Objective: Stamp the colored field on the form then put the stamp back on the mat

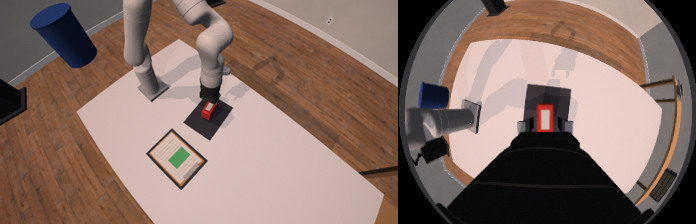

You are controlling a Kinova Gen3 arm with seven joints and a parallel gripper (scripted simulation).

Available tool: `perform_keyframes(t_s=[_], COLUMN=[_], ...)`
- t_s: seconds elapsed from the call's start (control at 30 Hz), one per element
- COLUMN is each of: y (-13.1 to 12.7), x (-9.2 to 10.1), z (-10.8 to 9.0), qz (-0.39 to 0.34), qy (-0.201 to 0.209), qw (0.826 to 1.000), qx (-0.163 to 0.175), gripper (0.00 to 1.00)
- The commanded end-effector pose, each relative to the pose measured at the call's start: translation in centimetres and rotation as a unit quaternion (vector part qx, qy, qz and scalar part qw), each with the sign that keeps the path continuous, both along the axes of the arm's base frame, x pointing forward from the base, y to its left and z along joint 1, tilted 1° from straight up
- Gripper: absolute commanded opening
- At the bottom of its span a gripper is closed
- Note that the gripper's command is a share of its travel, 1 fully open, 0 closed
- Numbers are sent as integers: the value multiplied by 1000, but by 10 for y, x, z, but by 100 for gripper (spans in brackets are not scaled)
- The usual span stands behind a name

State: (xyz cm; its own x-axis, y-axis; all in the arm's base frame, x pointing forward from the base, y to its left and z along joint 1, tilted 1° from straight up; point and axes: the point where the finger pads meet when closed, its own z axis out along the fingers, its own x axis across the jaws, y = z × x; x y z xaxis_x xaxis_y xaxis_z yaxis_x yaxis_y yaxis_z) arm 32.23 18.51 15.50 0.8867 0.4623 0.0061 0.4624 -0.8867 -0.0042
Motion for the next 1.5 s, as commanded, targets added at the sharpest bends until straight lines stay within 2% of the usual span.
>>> perform_keyframes(t_s=[0.0, 1.13, 1.37, 1.47], y=[-2, -3, -2, -2], x=[-1, -1, -1, -1], z=[1, 0, -24, -27], qz=[-2, -2, -2, -2], qy=[-1, -1, -1, -1], qw=[1000, 1000, 1000, 1000], qx=[3, 3, 3, 3], gripper=[100, 100, 100, 100])
